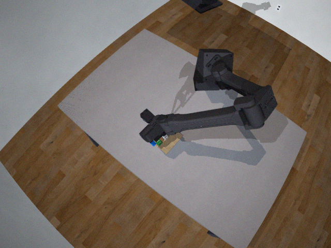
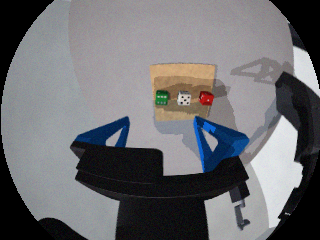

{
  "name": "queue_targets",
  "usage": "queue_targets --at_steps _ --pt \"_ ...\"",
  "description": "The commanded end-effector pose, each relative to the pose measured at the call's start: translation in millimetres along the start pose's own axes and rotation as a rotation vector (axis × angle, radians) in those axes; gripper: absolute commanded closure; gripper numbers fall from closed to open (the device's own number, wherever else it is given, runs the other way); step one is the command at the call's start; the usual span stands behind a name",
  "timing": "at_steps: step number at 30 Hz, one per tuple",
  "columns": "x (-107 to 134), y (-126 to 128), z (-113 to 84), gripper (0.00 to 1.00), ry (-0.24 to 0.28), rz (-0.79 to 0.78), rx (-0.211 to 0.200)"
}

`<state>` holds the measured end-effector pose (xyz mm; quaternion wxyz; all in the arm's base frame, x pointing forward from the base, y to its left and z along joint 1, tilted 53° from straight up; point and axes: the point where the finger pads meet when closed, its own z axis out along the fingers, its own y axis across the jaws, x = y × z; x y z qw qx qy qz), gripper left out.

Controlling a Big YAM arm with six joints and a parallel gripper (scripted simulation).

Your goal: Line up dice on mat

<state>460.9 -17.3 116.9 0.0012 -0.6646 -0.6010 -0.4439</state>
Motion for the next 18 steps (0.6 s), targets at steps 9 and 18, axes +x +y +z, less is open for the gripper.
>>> queue_targets --at_steps 9,18 --pt "-2 6 -18.1 0.0 -0.01 -0.006 -0.022" --pt "1 17 -65.0 0.0 -0.013 -0.024 -0.038"
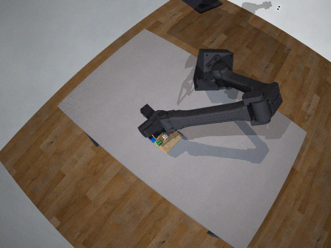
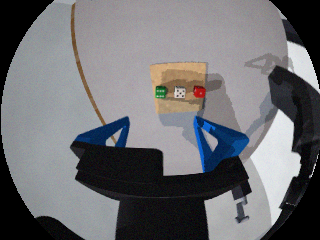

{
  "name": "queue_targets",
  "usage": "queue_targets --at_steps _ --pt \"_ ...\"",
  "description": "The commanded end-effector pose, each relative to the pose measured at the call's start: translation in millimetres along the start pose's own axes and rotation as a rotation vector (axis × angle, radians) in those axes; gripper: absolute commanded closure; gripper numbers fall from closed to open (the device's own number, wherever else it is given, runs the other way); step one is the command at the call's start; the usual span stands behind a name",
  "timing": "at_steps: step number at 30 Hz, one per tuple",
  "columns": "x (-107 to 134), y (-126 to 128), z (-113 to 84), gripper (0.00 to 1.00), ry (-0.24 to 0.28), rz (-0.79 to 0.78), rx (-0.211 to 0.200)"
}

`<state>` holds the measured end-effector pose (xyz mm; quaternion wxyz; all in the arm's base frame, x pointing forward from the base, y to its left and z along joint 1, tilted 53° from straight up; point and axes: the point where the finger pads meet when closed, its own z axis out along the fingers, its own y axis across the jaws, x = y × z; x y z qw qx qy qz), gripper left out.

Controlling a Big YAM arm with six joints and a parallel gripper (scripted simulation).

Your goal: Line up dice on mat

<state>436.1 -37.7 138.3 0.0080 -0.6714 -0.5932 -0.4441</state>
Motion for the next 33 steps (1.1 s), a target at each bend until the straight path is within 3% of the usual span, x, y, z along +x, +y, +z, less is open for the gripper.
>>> queue_targets --at_steps 1,3,8,13,16,33 --pt "2 20 -32.5 0.0 -0.015 -0.049 -0.04" --pt "2 20 -32.5 0.0 -0.015 -0.049 -0.04" --pt "3 20 -57.9 0.0 -0.017 -0.052 -0.04" --pt "3 20 -70.6 0.0 -0.018 -0.052 -0.04" --pt "8 11 -58.0 0.0 0.002 -0.052 -0.004" --pt "1 13 -61.6 0.0 -0.009 -0.043 -0.017"
